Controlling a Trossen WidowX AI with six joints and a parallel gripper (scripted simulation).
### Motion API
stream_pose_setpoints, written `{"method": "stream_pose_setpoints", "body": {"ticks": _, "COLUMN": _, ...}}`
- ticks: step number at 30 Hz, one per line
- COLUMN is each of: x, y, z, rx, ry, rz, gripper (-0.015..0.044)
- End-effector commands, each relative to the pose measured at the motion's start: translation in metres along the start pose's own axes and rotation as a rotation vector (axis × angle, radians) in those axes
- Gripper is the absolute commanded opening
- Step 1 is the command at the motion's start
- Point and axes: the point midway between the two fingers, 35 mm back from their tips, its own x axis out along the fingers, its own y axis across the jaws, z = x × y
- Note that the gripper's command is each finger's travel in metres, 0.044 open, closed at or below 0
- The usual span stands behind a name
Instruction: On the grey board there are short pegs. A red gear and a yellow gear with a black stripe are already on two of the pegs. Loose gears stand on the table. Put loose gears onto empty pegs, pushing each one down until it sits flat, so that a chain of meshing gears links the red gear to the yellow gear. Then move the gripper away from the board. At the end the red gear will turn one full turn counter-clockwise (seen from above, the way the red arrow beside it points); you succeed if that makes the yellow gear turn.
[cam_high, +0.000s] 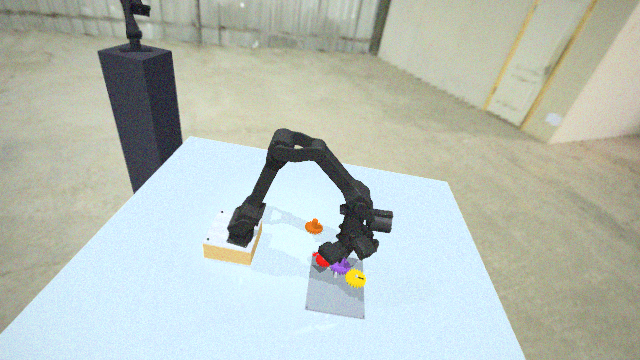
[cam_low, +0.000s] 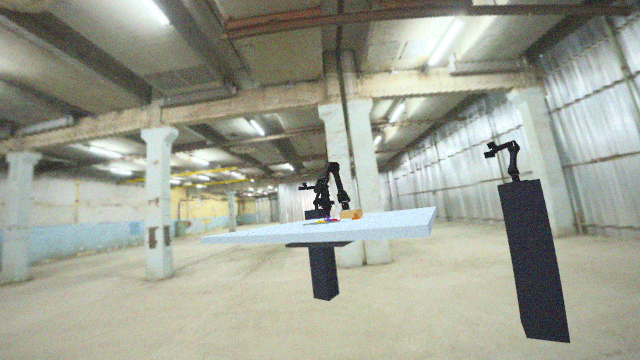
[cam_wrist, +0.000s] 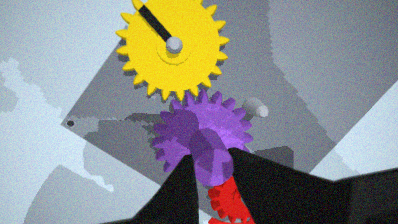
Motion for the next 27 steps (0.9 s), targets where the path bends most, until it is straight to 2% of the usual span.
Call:
{"method": "stream_pose_setpoints", "body": {"ticks": 1, "x": 0.0012, "y": 0.0002, "z": 0.0002, "rx": 0.022, "ry": -0.001, "rz": -0.001, "gripper": 0.0}}
{"method": "stream_pose_setpoints", "body": {"ticks": 18, "x": 0.0039, "y": -0.0005, "z": -0.0001, "rx": 0.293, "ry": -0.001, "rz": -0.001, "gripper": 0.0}}
{"method": "stream_pose_setpoints", "body": {"ticks": 27, "x": 0.0039, "y": 0.0007, "z": -0.0001, "rx": 0.253, "ry": -0.001, "rz": 0.0, "gripper": 0.0}}
